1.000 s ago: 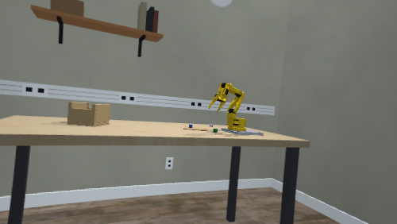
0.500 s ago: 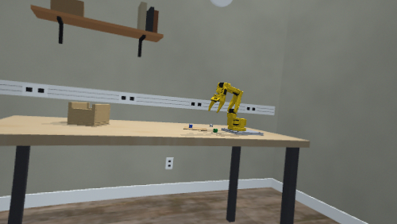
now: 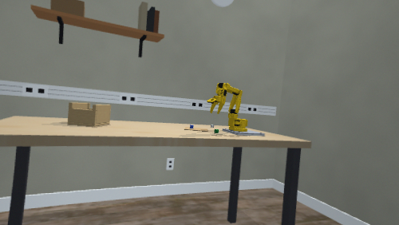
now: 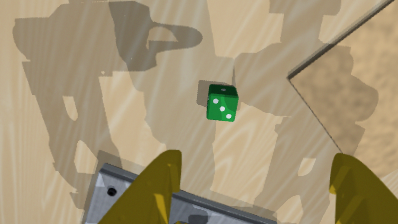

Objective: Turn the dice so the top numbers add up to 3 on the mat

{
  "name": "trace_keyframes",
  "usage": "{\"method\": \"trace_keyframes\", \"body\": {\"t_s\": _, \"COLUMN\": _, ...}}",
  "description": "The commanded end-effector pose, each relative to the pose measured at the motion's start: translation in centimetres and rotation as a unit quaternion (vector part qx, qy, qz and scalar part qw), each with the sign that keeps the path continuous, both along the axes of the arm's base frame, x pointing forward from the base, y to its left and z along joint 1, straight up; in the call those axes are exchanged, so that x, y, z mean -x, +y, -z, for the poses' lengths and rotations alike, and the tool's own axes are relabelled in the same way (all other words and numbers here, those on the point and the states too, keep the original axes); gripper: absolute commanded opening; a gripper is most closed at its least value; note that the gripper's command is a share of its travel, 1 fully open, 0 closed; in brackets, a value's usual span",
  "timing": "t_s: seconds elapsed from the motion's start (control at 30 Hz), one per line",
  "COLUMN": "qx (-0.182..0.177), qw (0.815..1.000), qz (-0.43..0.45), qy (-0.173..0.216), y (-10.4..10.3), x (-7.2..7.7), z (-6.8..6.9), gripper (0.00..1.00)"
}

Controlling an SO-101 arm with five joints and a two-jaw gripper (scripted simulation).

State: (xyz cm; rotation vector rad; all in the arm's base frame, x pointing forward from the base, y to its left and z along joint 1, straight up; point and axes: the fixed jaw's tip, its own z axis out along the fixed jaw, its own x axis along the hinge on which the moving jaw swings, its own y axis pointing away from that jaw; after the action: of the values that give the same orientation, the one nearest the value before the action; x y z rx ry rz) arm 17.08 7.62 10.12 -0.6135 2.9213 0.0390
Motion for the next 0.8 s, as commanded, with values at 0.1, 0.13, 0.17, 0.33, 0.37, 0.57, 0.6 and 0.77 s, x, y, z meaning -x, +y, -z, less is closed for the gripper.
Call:
{"method": "trace_keyframes", "body": {"t_s": 0.1, "qx": -0.002, "qw": 0.999, "qz": 0.037, "qy": 0.013, "y": 0.3, "x": -0.1, "z": 0.0, "gripper": 0.28}}
{"method": "trace_keyframes", "body": {"t_s": 0.13, "qx": -0.002, "qw": 0.999, "qz": 0.04, "qy": 0.014, "y": 0.3, "x": -0.1, "z": 0.0, "gripper": 0.28}}
{"method": "trace_keyframes", "body": {"t_s": 0.17, "qx": -0.002, "qw": 0.999, "qz": 0.043, "qy": 0.014, "y": 0.3, "x": -0.1, "z": 0.0, "gripper": 0.28}}
{"method": "trace_keyframes", "body": {"t_s": 0.33, "qx": -0.003, "qw": 0.999, "qz": 0.048, "qy": 0.016, "y": 0.3, "x": -0.1, "z": 0.0, "gripper": 0.28}}
{"method": "trace_keyframes", "body": {"t_s": 0.37, "qx": -0.003, "qw": 0.999, "qz": 0.048, "qy": 0.016, "y": 0.3, "x": -0.1, "z": 0.0, "gripper": 0.28}}
{"method": "trace_keyframes", "body": {"t_s": 0.57, "qx": -0.002, "qw": 0.999, "qz": 0.048, "qy": 0.018, "y": 0.3, "x": -0.1, "z": 0.1, "gripper": 0.28}}
{"method": "trace_keyframes", "body": {"t_s": 0.6, "qx": -0.001, "qw": 0.999, "qz": 0.048, "qy": 0.02, "y": 0.3, "x": -0.1, "z": 0.2, "gripper": 0.28}}
{"method": "trace_keyframes", "body": {"t_s": 0.77, "qx": 0.015, "qw": 0.997, "qz": 0.049, "qy": 0.053, "y": 0.2, "x": 0.0, "z": 1.3, "gripper": 0.28}}
